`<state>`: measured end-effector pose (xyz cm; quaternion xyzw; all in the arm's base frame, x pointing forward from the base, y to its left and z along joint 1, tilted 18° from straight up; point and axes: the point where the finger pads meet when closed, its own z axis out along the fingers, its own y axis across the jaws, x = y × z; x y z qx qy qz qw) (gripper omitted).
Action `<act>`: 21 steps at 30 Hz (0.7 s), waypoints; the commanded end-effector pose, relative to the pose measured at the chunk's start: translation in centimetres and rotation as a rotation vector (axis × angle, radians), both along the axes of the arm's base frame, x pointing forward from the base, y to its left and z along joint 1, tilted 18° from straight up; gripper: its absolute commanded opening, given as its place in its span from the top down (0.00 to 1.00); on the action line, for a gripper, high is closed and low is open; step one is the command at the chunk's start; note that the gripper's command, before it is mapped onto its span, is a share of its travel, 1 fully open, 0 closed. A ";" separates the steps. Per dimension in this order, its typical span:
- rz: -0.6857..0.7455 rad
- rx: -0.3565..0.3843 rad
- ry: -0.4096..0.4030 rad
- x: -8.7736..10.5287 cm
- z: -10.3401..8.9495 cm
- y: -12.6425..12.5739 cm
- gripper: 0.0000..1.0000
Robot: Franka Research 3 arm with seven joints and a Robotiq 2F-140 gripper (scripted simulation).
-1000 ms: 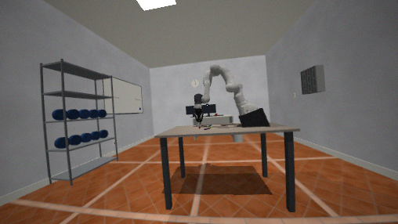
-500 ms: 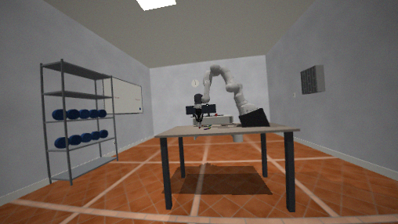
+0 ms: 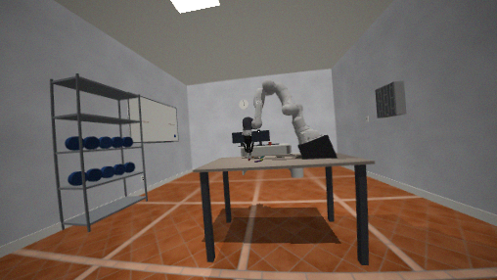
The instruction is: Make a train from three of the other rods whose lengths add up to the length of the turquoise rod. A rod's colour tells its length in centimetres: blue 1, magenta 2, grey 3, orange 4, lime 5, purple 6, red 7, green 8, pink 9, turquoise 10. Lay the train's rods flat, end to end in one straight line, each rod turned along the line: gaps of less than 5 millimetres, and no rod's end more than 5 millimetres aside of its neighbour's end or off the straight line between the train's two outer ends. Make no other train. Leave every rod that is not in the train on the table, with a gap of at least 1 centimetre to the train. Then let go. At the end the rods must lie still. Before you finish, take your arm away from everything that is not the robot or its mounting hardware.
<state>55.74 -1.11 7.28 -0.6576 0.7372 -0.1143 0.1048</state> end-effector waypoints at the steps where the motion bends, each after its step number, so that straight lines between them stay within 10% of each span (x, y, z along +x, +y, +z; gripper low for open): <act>1: 0.000 0.002 -0.005 0.1 0.2 0.1 0.97; 21: 0.000 0.002 -0.005 -2.9 9.4 0.4 0.97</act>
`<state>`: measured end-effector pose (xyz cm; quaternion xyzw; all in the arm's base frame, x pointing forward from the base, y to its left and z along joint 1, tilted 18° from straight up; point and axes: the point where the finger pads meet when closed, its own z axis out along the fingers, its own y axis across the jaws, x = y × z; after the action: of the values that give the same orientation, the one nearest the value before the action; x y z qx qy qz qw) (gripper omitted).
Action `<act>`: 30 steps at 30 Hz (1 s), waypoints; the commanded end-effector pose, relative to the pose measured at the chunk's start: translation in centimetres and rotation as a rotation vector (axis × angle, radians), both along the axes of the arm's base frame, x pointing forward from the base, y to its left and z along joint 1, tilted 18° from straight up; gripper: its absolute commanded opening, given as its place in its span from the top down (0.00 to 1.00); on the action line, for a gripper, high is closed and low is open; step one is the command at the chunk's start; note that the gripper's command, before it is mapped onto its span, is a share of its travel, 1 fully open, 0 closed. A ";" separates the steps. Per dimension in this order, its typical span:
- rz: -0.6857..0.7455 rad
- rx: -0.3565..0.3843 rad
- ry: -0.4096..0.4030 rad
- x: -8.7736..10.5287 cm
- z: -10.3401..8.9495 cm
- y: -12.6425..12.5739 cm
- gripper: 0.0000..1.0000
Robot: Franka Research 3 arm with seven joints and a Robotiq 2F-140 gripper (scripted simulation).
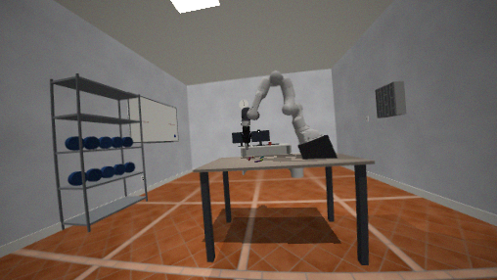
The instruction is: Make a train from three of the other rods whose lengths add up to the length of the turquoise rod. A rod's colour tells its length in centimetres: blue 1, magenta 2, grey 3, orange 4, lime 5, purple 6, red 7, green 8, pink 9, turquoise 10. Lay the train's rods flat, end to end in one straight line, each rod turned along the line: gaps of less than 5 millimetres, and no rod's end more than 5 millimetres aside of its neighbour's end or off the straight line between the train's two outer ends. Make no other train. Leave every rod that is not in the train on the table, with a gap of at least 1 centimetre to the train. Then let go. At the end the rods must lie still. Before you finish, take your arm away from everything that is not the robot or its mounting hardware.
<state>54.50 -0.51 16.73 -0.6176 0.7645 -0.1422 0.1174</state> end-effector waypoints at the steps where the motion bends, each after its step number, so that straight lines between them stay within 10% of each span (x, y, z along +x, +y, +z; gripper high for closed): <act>1: 0.098 0.012 0.054 -1.7 0.1 -0.2 0.97; 24: 0.096 0.013 0.054 -1.7 0.1 -0.1 0.97; 30: -0.060 0.085 0.047 -7.7 -1.5 4.0 0.97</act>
<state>49.11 1.60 15.55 -0.6361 0.7571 -0.1051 0.1054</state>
